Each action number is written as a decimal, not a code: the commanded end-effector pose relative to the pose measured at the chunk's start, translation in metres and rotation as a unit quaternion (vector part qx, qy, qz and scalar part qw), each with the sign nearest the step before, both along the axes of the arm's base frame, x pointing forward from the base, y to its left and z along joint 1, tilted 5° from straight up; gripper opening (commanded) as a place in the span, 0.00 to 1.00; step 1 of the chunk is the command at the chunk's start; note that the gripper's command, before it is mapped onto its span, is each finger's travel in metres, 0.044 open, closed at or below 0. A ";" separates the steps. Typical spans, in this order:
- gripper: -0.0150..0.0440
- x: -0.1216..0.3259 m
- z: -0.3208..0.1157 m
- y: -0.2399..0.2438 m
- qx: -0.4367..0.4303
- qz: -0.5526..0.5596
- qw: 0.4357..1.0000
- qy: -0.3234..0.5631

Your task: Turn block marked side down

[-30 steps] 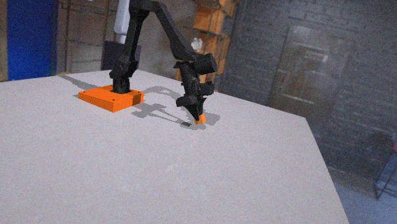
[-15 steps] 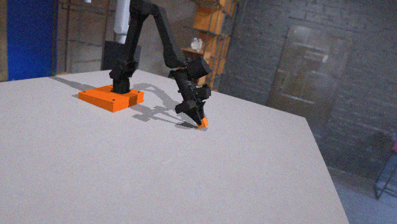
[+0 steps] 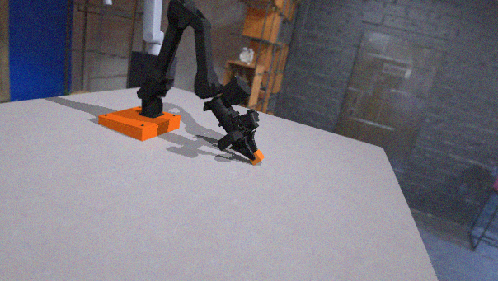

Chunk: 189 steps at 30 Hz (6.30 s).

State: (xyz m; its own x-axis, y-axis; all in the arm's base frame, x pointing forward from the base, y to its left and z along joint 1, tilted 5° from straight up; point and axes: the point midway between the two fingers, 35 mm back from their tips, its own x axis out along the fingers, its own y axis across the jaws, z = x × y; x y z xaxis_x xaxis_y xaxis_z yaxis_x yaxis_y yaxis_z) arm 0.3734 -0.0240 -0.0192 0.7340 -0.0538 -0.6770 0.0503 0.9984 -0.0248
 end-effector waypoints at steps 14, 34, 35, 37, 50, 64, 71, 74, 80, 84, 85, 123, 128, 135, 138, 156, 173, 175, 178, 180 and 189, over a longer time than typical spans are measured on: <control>0.25 -0.017 0.002 0.001 -0.006 0.006 0.996 -0.090; 0.52 -0.017 0.002 0.001 -0.007 0.006 0.996 -0.091; 0.57 -0.017 0.002 0.001 -0.007 0.006 0.996 -0.091; 0.65 -0.017 0.002 0.001 -0.007 0.006 0.996 -0.091; 1.00 -0.017 0.002 0.001 -0.007 0.006 0.996 -0.091; 1.00 -0.017 0.002 0.001 -0.007 0.006 0.996 -0.091; 1.00 -0.017 0.002 0.001 -0.007 0.006 0.996 -0.091; 1.00 -0.017 0.002 0.001 -0.007 0.006 0.996 -0.091; 1.00 -0.014 0.002 0.001 -0.006 0.006 0.997 -0.079; 1.00 -0.005 0.008 0.001 -0.001 0.003 1.000 -0.009; 1.00 -0.004 0.012 0.001 0.000 0.003 1.000 0.010; 1.00 0.008 0.089 0.002 0.017 -0.008 0.922 0.386; 1.00 0.010 0.092 0.002 0.018 -0.008 0.906 0.422; 1.00 0.009 0.057 0.001 0.018 -0.008 0.906 0.422; 1.00 0.009 0.056 0.001 0.018 -0.008 0.906 0.422; 1.00 0.007 0.023 0.000 0.018 -0.008 0.906 0.422; 0.69 0.006 0.009 0.000 0.018 -0.008 0.906 0.422; 0.60 0.006 0.009 0.000 0.018 -0.008 0.906 0.422; 0.47 0.006 0.009 0.000 0.018 -0.008 0.906 0.422; 0.44 0.006 0.009 0.000 0.018 -0.008 0.906 0.422; 0.34 0.006 0.009 0.000 0.018 -0.008 0.906 0.422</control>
State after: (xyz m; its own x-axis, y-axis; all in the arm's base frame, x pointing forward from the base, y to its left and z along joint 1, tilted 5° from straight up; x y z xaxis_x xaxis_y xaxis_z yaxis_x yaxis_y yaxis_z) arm 0.3796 -0.0236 -0.0098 -0.0478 -0.0246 -0.9986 0.0442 0.9987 -0.0267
